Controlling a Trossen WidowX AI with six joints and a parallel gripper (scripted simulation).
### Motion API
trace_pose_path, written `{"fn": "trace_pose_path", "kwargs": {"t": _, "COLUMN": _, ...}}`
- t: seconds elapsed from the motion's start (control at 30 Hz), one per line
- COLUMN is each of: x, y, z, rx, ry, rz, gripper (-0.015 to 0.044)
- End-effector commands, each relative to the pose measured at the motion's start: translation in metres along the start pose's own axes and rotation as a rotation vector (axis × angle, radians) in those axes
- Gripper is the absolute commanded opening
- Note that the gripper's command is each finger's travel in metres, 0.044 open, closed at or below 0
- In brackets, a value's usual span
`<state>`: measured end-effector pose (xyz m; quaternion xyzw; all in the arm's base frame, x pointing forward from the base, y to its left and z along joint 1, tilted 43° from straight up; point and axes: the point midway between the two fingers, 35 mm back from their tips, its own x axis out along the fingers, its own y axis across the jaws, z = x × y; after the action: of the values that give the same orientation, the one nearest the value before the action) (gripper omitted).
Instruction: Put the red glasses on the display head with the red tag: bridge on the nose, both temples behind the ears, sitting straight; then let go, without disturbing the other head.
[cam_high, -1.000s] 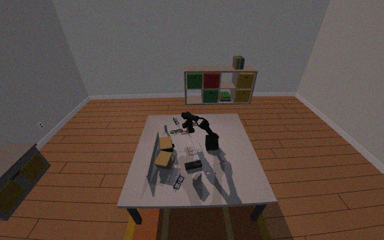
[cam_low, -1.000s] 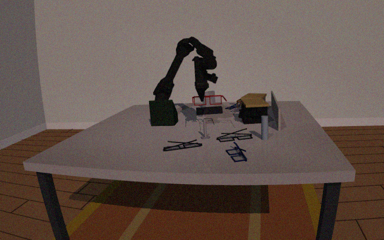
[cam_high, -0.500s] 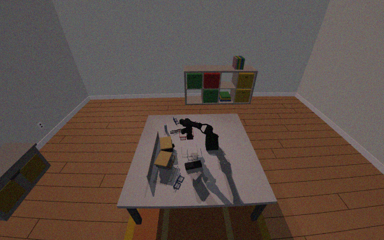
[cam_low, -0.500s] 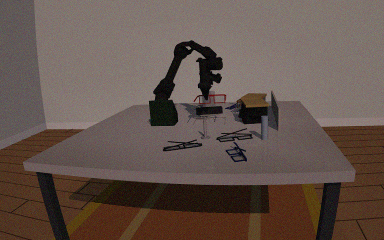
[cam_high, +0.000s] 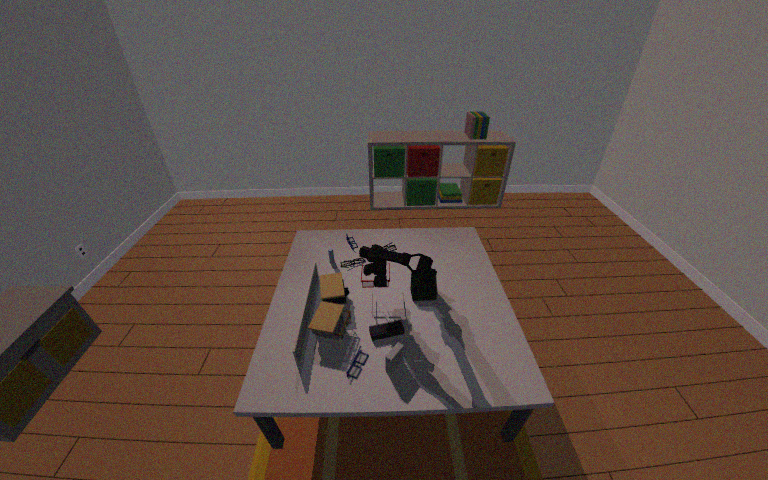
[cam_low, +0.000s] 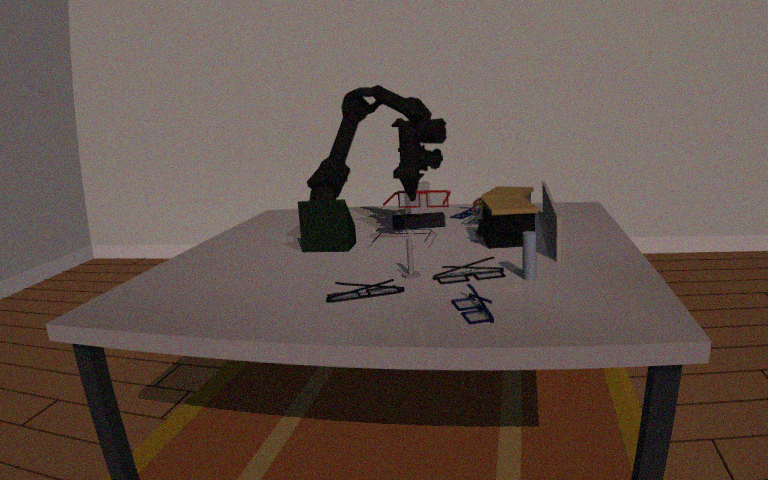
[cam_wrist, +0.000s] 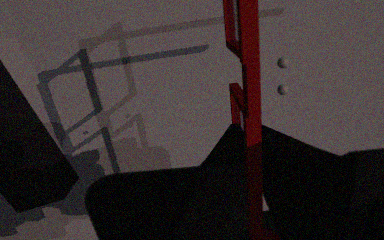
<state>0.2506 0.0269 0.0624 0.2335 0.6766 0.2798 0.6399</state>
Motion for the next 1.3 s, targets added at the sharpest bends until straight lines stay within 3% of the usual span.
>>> {"fn": "trace_pose_path", "kwargs": {"t": 0.0, "x": 0.002, "y": 0.002, "z": 0.0, "rx": 0.004, "ry": -0.006, "rz": 0.004, "gripper": 0.0}}
{"fn": "trace_pose_path", "kwargs": {"t": 1.27, "x": 0.038, "y": 0.001, "z": 0.005, "rx": 0.004, "ry": -0.007, "rz": -0.001, "gripper": 0.0}}
